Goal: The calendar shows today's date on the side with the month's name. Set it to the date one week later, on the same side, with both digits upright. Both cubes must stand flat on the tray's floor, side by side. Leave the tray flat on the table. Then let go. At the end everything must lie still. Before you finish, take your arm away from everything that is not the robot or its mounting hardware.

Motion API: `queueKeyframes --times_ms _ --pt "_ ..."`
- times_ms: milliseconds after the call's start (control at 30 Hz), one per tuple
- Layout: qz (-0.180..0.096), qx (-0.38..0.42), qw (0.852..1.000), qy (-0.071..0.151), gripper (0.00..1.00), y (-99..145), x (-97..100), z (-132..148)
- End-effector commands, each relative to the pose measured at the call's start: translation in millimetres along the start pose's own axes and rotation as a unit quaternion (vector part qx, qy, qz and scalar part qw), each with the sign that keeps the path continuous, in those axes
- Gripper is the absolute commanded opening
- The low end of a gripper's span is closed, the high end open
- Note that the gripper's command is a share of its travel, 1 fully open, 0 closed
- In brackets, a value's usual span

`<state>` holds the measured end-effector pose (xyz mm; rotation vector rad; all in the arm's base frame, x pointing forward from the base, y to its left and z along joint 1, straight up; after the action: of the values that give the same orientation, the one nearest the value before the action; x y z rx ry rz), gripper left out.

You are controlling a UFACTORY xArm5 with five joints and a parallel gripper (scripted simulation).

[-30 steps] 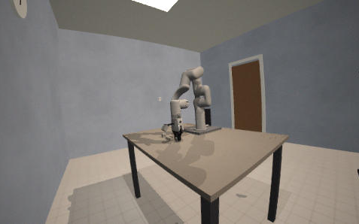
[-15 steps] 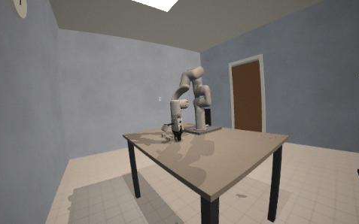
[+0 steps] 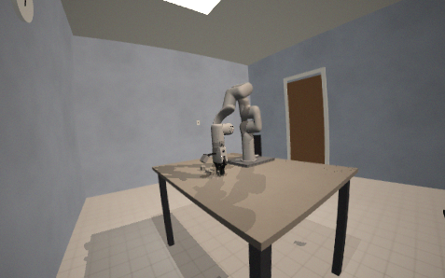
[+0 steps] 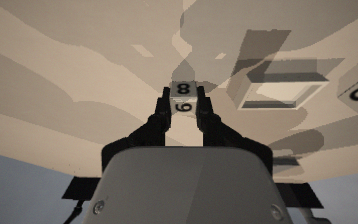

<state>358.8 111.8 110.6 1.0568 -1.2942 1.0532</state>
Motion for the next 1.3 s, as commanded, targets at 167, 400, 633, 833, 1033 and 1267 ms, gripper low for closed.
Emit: queueKeyframes --times_ms 167,400,633,833,1033,1267 --pt "0.001 0.0 1.0 -0.001 0.27 -0.8 0.9 -0.5" --pt "0.001 0.0 1.0 -0.001 0.27 -0.8 0.9 -0.5" --pt "0.001 0.0 1.0 -0.001 0.27 -0.8 0.9 -0.5" --pt "0.001 0.0 1.0 -0.001 0.27 -0.8 0.9 -0.5" --pt "0.001 0.0 1.0 -0.001 0.27 -0.8 0.9 -0.5" --pt "0.001 0.0 1.0 -0.001 0.35 -0.8 0.9 -0.5"
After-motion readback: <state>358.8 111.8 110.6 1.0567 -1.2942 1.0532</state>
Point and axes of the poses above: the point where the finger pads meet when closed, its own x axis back along the fingers, its own z axis across the jaws, y = z × x, the point moved 10 cm from there along x, back along the fingers, and after that the axes turned 13 degrees about -x, right-handed, at the moved point
